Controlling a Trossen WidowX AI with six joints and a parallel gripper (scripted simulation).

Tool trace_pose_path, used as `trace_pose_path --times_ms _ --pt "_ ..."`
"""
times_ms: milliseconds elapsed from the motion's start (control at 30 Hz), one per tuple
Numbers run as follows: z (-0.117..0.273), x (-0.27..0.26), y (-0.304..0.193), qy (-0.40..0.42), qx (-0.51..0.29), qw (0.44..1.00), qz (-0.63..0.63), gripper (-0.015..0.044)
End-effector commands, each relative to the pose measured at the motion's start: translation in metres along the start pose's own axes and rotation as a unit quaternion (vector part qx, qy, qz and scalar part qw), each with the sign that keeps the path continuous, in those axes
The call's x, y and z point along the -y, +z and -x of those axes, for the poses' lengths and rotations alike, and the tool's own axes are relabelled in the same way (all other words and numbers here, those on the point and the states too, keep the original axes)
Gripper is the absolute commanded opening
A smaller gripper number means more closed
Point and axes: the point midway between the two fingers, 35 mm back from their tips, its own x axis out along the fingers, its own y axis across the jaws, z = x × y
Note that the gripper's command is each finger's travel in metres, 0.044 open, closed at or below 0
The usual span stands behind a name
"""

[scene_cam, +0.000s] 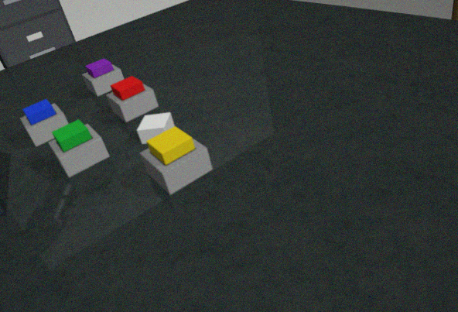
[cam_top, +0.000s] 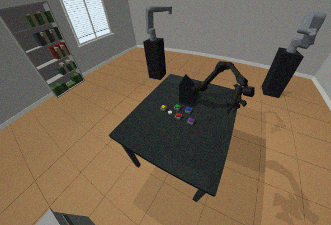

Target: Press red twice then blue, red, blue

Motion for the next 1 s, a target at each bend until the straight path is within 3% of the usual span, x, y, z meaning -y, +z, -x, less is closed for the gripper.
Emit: trace_pose_path --times_ms 0,233,467,733,967 --pt "-0.049 0.029 -0.045 0.019 -0.099 0.994 -0.034 0.04" --pt "-0.1 0.077 -0.135 0.07 -0.226 0.962 -0.138 0.04" --pt "-0.119 0.113 -0.239 0.14 -0.301 0.897 -0.291 0.04" --pt "-0.109 0.127 -0.356 0.227 -0.291 0.776 -0.511 0.04" --pt "-0.107 0.127 -0.364 0.232 -0.286 0.765 -0.529 0.04"
